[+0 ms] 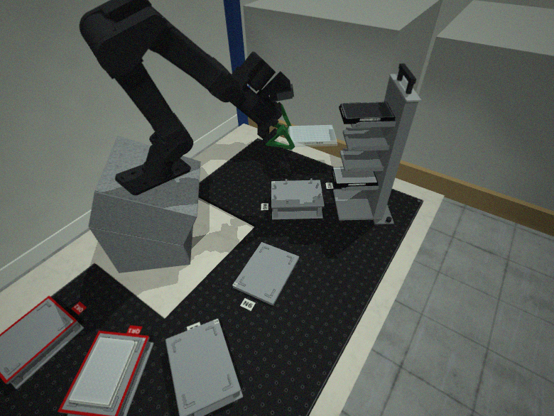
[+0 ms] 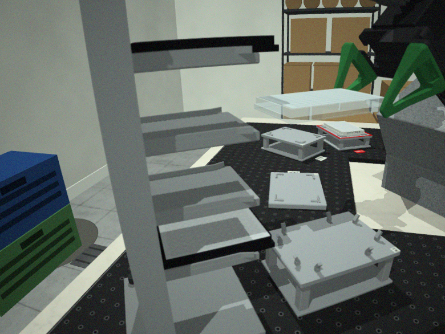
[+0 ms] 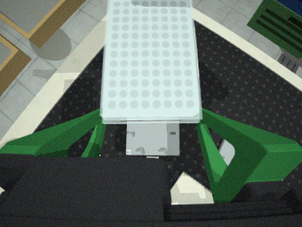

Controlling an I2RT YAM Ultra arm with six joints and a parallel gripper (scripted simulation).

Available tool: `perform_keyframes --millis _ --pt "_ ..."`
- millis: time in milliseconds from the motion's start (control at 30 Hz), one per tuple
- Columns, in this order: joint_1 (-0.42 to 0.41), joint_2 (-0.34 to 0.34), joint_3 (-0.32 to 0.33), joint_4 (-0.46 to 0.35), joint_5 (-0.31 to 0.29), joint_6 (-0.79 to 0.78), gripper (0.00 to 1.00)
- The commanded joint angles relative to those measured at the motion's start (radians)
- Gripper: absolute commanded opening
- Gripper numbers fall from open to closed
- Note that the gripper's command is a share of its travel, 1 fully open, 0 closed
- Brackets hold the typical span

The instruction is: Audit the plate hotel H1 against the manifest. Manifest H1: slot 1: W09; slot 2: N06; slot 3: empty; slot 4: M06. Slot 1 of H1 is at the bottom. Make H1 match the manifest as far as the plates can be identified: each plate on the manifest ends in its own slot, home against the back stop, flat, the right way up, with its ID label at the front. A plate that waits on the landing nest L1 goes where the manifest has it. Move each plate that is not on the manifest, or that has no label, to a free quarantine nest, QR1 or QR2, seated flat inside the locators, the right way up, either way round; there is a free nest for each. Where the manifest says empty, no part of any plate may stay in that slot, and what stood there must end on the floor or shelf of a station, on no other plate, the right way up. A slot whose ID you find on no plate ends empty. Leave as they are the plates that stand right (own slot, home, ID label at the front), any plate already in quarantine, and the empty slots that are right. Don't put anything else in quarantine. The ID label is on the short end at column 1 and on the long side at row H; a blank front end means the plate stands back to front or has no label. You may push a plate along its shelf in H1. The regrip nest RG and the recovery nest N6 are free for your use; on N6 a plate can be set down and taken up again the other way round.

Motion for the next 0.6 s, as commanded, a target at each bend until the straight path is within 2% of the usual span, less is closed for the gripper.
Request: perform_keyframes --millis 0,567 --pt "0.017 -0.034 -0.021 -0.017 0.030 0.013 0.86" --pt "0.094 -0.105 -0.071 -0.057 0.102 0.046 0.86"
